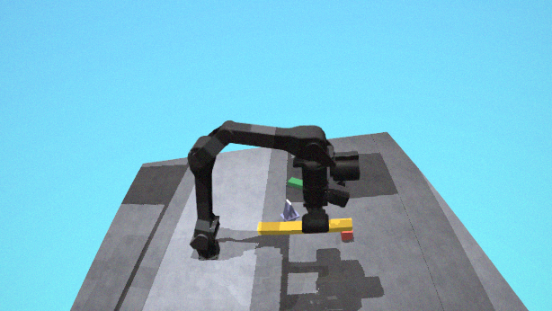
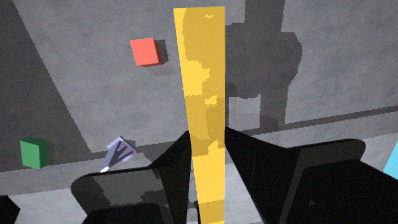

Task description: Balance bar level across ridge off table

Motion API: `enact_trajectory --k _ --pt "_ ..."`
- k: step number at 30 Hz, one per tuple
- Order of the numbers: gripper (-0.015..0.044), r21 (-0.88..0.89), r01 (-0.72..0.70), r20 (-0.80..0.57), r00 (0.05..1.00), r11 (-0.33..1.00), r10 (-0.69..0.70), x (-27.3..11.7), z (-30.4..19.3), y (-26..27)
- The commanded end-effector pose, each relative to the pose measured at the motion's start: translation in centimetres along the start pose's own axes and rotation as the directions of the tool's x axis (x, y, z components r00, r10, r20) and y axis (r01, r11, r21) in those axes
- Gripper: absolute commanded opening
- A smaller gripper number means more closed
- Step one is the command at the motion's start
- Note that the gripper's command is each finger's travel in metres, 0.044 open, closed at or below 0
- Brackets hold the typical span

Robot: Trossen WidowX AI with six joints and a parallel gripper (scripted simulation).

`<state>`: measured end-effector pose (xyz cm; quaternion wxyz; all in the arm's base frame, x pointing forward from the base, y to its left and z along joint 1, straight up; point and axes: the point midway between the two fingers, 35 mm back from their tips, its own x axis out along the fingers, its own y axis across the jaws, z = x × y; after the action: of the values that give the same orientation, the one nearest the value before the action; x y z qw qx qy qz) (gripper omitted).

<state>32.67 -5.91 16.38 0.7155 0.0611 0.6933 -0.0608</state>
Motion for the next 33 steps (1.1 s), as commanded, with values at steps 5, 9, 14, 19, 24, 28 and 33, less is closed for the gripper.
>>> enact_trajectory --k 5,9,14,19,24,28,33 --pt "0.0000 -0.076 0.001 0.001 1.000 0.997 0.000 0.0 -0.2 2.9" --pt "0.0000 -0.119 -0.001 0.001 1.000 0.993 0.001 0.0 -0.4 4.4" --pt "0.0000 -0.172 -0.003 0.001 1.000 0.985 0.003 0.0 -0.8 6.4" --pt "0.0000 -0.225 -0.005 0.000 1.000 0.974 0.005 -0.1 -1.2 8.3" --pt "0.0000 -0.276 -0.007 0.000 1.000 0.961 0.007 -0.1 -1.8 10.2" --pt "0.0000 -0.316 -0.008 -0.001 1.000 0.949 0.008 -0.1 -2.3 11.7" --pt "0.0000 -0.363 -0.010 -0.001 1.000 0.932 0.010 -0.1 -3.1 13.5"
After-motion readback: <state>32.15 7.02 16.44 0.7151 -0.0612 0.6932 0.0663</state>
